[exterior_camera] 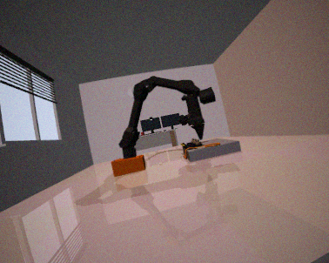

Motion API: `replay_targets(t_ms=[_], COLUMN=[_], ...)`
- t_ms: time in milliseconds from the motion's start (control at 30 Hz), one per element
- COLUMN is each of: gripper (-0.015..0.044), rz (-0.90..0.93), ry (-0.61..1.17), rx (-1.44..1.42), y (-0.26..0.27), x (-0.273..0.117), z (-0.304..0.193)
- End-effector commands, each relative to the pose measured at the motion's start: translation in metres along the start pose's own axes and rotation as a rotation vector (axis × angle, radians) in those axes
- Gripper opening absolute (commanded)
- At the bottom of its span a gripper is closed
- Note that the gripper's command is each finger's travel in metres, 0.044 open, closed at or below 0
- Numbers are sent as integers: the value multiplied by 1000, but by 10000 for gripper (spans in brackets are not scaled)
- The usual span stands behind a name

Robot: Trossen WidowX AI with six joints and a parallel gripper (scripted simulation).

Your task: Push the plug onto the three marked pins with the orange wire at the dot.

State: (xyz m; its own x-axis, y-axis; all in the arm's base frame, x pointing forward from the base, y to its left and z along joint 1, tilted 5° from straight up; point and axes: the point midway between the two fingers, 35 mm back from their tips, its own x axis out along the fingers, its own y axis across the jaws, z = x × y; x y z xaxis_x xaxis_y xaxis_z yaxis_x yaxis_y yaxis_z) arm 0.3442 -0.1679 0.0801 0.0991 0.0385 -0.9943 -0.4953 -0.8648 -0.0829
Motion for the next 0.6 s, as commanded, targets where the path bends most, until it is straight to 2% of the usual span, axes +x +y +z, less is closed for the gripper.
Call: replay_targets(t_ms=[0,233,567], gripper=[115,115,115], rz=[-5,-7,-8], ry=[-11,-11,-12], rx=[-35,-39,-41], y=[1,1,1], x=[0,23,31], z=[0,0,0])
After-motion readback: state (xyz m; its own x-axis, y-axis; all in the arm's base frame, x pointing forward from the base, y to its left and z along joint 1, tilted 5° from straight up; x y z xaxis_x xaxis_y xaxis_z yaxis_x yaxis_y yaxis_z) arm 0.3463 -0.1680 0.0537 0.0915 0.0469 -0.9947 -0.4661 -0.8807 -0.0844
